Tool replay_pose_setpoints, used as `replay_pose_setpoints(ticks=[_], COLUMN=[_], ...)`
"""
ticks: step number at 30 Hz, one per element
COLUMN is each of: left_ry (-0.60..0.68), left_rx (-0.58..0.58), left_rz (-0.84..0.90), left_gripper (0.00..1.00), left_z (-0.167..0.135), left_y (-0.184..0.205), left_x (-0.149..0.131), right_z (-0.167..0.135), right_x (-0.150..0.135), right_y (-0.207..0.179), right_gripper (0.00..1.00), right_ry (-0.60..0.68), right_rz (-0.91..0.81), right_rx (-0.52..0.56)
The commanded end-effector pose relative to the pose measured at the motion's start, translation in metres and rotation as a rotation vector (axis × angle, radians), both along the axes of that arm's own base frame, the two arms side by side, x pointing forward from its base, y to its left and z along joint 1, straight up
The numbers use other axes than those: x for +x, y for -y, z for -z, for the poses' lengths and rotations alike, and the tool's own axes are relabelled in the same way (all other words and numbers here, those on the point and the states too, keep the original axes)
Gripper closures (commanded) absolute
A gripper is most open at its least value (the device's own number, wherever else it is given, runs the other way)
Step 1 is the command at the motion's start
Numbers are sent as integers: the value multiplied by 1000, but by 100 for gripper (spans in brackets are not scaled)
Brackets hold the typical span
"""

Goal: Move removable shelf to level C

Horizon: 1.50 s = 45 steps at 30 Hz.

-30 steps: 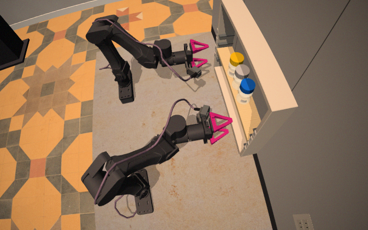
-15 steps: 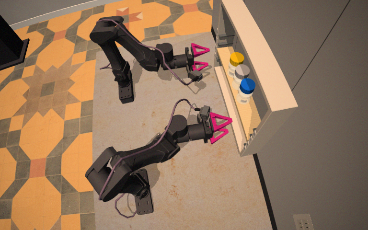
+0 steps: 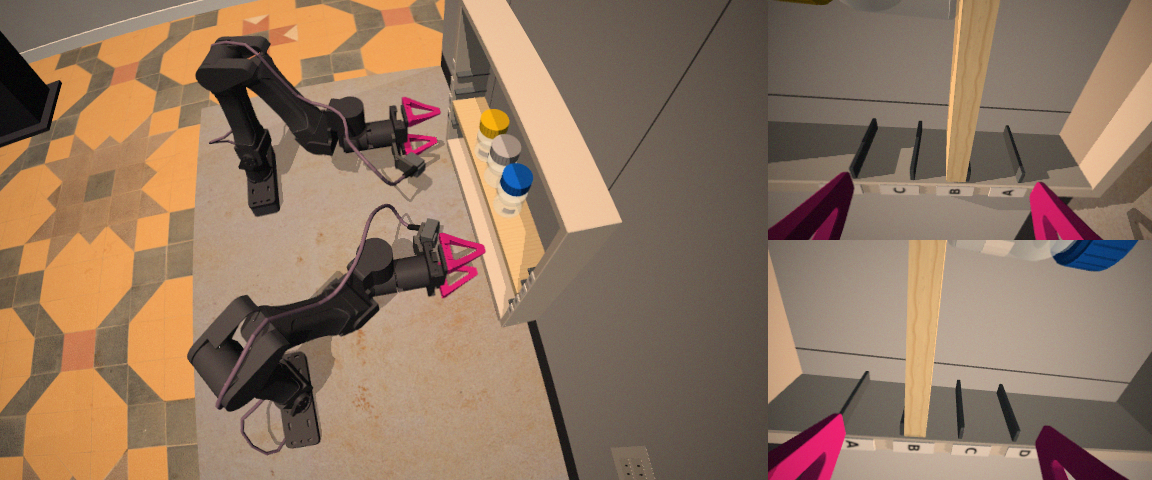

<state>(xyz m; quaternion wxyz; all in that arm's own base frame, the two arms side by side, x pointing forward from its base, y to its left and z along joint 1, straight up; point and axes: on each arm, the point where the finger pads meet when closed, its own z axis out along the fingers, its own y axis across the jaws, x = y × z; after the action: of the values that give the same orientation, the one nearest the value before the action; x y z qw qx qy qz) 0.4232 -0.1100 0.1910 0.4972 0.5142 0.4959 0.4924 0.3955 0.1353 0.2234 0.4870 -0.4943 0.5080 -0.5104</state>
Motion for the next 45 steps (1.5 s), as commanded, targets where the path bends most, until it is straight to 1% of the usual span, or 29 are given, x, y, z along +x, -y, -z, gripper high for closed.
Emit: replay_pose_setpoints(ticks=[1,16,45], left_ry=[20,20,20], left_rx=[-14,-14,-14], left_rz=[0,0,0], left_gripper=[0,0,0], left_z=[-1,12,12], left_y=[3,10,11], left_x=[-2,1,35], right_z=[6,19,19], right_x=[-2,1,36], right_y=[-3,-10,-9], right_gripper=[0,0,0], right_ry=[5,5,5], right_rz=[-1,-1,-1], right_rx=[10,10,10])
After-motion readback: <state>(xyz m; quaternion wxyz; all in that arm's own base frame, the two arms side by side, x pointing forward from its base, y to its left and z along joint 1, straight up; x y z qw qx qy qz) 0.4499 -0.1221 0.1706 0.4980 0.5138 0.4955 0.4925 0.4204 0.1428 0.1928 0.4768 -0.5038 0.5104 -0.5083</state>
